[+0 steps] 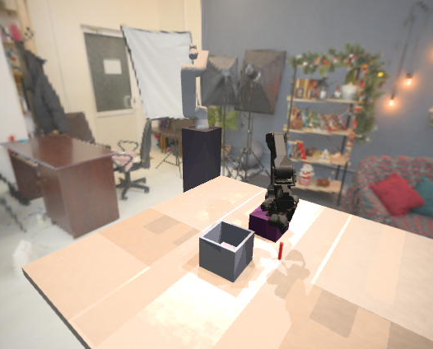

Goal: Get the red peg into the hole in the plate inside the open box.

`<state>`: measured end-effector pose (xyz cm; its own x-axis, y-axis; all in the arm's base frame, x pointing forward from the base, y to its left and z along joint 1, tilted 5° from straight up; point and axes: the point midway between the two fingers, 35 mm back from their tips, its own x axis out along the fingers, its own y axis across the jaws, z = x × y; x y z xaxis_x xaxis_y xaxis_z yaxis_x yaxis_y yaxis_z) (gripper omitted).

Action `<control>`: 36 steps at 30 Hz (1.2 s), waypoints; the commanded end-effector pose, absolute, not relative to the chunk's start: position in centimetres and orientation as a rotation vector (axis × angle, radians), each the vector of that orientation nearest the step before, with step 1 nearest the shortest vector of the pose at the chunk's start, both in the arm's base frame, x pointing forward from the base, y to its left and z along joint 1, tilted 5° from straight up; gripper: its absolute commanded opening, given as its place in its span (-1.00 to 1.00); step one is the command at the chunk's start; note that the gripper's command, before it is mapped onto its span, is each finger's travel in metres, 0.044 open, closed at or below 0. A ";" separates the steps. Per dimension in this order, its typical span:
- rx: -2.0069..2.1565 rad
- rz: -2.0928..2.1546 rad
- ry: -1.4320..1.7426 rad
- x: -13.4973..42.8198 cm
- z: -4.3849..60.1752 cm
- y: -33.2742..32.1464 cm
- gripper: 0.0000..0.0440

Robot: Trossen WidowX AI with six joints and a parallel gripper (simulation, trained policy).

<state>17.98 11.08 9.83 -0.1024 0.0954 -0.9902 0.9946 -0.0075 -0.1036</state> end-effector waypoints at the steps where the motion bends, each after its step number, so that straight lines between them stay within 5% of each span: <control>1: 1.160 -1.252 1.372 17.4 8.1 10.7 0.70; 29: 1.017 -1.237 1.337 16.5 -1.0 9.1 0.72; 36: 1.006 -1.235 1.315 16.7 -2.4 9.2 0.53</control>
